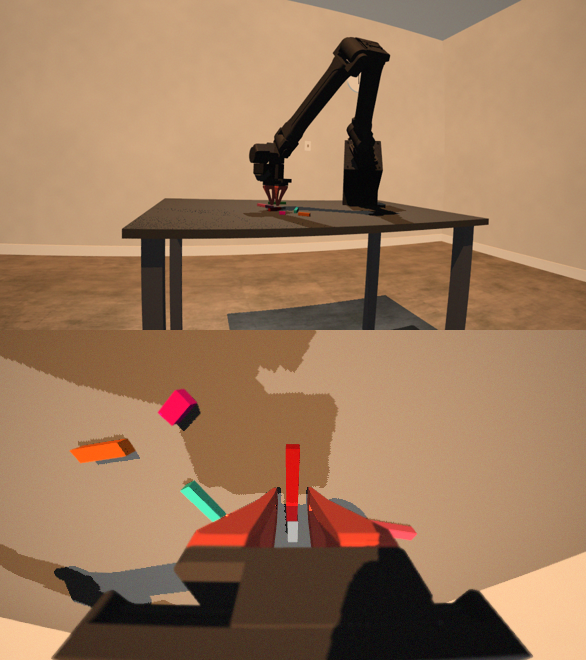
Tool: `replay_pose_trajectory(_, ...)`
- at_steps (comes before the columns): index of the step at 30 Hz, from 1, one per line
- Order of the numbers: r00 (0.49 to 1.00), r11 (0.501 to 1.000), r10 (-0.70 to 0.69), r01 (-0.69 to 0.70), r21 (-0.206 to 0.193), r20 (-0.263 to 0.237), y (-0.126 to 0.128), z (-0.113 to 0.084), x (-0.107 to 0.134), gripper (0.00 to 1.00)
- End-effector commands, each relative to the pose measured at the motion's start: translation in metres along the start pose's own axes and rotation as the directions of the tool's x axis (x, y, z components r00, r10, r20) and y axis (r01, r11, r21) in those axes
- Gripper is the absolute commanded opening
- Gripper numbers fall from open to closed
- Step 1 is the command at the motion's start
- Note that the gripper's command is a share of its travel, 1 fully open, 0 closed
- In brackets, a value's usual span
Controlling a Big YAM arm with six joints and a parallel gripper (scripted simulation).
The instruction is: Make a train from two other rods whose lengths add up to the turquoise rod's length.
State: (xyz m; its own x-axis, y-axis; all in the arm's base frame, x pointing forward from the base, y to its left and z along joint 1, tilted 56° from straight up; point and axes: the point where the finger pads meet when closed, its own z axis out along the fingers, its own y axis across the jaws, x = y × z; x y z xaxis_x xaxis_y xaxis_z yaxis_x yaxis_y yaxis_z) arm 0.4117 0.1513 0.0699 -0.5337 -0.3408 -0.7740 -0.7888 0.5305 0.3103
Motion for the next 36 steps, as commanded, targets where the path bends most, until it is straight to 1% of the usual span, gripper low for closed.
replay_pose_trajectory(1, 1.0, 1.0, 0.02, -0.02, 0.002, -0.003, -0.0011, 0.0011, 0.0047, 0.24)
replay_pose_trajectory(11, 1.0, 1.0, 0.011, -0.011, 0.017, 0.005, -0.0081, -0.0044, 0.0116, 0.24)
replay_pose_trajectory(15, 1.0, 1.0, 0.008, -0.008, 0.015, 0.005, -0.0073, -0.0038, 0.0124, 0.24)
replay_pose_trajectory(16, 1.0, 1.0, 0.0, 0.0, 0.006, 0.002, -0.0036, -0.0008, 0.0106, 0.24)
replay_pose_trajectory(36, 1.0, 1.0, -0.004, 0.004, 0.008, 0.005, -0.0035, -0.0019, 0.0085, 0.24)
